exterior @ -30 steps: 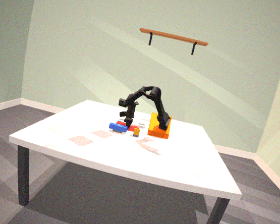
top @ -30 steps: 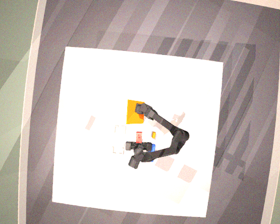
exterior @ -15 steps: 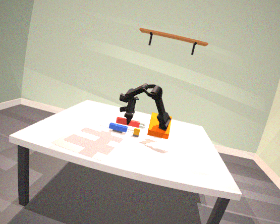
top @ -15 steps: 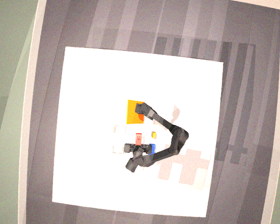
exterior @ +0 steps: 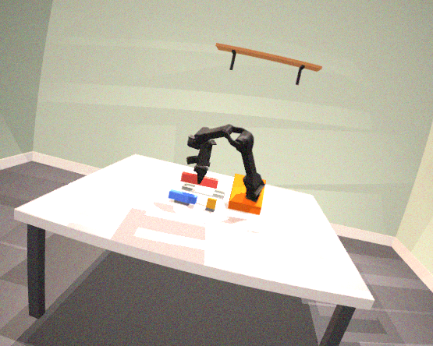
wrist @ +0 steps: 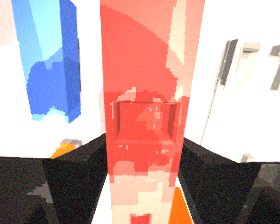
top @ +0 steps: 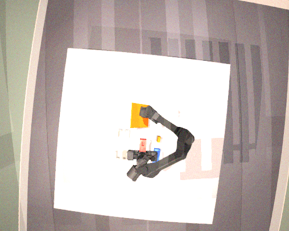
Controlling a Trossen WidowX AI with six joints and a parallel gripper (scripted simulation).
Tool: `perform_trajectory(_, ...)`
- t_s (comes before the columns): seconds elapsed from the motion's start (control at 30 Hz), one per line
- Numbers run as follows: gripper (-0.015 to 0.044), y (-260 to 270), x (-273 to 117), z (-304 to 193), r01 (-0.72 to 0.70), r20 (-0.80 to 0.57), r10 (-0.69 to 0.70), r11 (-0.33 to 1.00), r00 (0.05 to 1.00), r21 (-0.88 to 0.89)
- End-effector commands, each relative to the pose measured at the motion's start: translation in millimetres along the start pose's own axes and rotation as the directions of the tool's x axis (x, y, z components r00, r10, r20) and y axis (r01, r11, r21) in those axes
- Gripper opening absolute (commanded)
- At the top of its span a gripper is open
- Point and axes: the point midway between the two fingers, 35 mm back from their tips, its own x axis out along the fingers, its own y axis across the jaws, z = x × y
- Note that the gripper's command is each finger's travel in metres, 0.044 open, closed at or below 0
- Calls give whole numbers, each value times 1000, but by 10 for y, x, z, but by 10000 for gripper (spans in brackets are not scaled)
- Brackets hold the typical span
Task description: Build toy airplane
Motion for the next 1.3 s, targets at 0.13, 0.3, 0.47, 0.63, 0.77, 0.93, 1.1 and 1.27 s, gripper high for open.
perform_trajectory(0.13, 0, 13, -290, -14, 7, 8, -7, 1000, 1000, -11)
perform_trajectory(0.3, 0, 29, -441, -45, 4, 7, -4, 1000, 1000, -12)
perform_trajectory(0.47, 0, 12, -458, -47, 3, 8, -3, 1000, 1000, -10)
perform_trajectory(0.63, 0, -134, -425, -38, 5, 14, -5, 1000, 1000, 3)
perform_trajectory(0.77, 0, -254, -395, -36, 7, 18, -7, 1000, 1000, 12)
perform_trajectory(0.93, 0, -403, -348, -43, 11, 16, -11, 1000, 1000, 17)
perform_trajectory(1.1, 0, -552, -299, -56, 14, 14, -14, 1000, 1000, 21)
perform_trajectory(1.27, 0, -707, -248, -72, 15, 14, -15, 1000, 1000, 25)
